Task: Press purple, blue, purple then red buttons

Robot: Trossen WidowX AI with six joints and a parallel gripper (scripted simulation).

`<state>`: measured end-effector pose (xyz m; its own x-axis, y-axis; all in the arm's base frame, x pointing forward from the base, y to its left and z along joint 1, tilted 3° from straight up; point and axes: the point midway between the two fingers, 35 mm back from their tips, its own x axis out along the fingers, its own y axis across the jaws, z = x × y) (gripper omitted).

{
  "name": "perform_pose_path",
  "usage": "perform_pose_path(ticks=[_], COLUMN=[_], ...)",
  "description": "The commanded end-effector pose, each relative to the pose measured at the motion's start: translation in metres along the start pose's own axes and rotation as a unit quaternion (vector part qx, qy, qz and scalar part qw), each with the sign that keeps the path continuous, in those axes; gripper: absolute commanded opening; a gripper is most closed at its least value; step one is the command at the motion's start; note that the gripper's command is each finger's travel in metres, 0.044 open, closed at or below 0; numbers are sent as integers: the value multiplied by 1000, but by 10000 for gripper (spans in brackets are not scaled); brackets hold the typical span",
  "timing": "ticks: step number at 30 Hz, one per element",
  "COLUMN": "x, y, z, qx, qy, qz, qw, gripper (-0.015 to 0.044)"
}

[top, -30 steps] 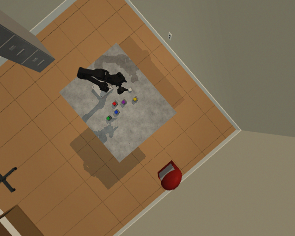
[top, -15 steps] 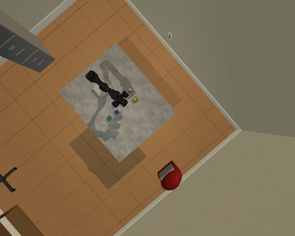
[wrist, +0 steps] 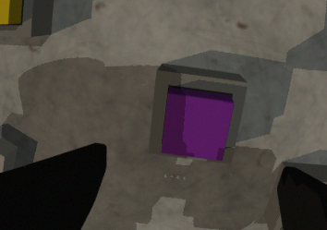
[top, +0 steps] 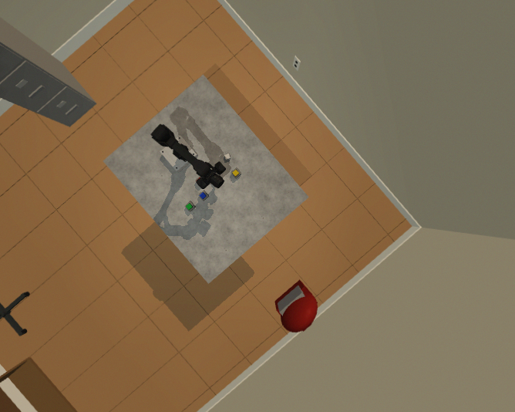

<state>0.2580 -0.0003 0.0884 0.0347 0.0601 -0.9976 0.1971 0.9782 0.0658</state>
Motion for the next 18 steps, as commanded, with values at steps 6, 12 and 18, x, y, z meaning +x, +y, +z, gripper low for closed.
perform_pose_path(ticks=[6, 12, 18], x=[16, 16, 17], y=[-1, -1, -1], z=[-1, -1, -1], qx=[3, 3, 3], qy=[1, 1, 1], qz=[-2, -2, -2], qw=[1000, 1000, 1000], gripper=[20, 20, 20])
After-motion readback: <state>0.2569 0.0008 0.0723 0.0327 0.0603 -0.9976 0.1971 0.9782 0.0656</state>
